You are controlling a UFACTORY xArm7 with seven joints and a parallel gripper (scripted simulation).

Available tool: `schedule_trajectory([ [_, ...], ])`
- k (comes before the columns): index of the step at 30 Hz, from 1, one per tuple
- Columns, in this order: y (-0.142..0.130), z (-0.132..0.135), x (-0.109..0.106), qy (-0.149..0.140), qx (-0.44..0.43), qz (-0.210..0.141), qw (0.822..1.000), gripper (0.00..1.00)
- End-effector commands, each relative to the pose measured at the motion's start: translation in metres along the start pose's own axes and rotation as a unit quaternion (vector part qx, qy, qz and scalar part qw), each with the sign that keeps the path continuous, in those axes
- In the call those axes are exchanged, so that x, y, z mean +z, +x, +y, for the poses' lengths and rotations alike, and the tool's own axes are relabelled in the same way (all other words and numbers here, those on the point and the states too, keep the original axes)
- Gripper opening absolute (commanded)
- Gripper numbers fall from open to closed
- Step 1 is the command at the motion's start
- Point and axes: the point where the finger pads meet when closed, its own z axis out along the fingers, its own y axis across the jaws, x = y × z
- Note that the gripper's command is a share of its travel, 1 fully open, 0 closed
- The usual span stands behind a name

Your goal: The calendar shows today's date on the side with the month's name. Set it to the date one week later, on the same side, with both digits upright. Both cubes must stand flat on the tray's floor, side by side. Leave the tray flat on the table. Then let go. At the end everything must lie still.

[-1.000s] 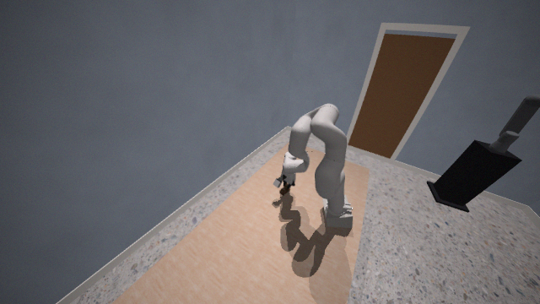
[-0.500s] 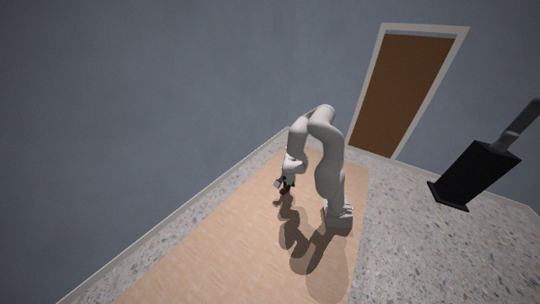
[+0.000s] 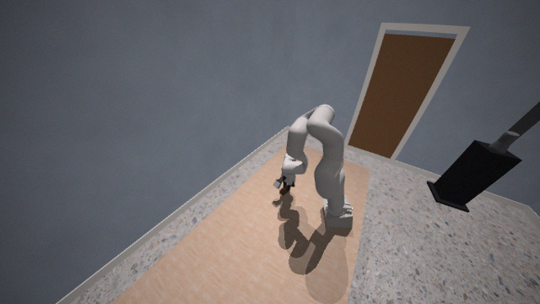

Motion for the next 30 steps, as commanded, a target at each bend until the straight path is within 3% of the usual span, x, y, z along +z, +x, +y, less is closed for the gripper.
schedule_trajectory([
  [1, 0.0, 0.0011, -0.0005, -0.001, 0.0, 0.0, 1.0, 0.27],
  [30, 0.0, 0.0011, 0.0041, -0.001, 0.0, 0.0, 1.0, 0.27],
])
